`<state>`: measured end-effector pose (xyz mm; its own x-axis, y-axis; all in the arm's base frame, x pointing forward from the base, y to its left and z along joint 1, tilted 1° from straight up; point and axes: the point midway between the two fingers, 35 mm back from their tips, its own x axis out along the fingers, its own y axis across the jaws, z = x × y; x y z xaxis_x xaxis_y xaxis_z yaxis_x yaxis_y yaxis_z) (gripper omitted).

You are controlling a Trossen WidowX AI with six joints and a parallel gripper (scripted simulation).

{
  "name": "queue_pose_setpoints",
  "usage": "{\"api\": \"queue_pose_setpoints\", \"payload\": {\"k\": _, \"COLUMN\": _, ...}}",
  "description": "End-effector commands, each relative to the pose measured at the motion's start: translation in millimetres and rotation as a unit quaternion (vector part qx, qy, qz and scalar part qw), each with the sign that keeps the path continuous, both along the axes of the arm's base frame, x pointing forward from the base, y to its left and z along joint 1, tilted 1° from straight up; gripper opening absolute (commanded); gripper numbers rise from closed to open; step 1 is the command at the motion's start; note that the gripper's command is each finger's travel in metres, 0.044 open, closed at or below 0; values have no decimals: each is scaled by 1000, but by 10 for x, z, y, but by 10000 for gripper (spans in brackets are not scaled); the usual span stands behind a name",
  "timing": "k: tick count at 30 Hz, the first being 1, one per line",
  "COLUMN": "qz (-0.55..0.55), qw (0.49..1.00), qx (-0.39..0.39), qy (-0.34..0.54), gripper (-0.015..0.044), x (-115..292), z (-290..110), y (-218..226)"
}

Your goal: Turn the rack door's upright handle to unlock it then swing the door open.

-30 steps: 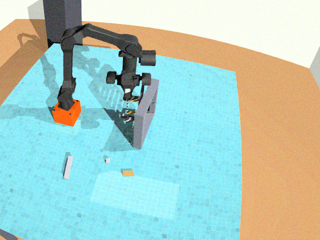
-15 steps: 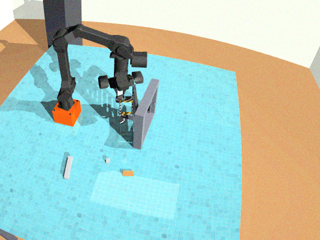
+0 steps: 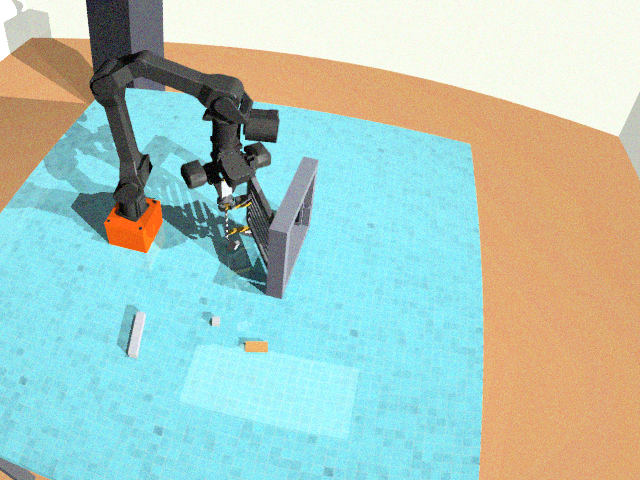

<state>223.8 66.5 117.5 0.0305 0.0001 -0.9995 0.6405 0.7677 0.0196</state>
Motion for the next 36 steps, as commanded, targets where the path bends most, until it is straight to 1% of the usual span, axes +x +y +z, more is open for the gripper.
{"api": "queue_pose_setpoints", "payload": {"k": 1, "qz": 41, "qw": 999, "qx": -1, "qy": -5, "gripper": 11, "x": -43, "z": 1, "y": -92}}
{"api": "queue_pose_setpoints", "payload": {"k": 19, "qz": 154, "qw": 988, "qx": -6, "qy": -5, "gripper": 11, "x": -162, "z": -6, "y": -436}}
{"api": "queue_pose_setpoints", "payload": {"k": 36, "qz": 254, "qw": 967, "qx": -11, "qy": -4, "gripper": 11, "x": -203, "z": -7, "y": -760}}
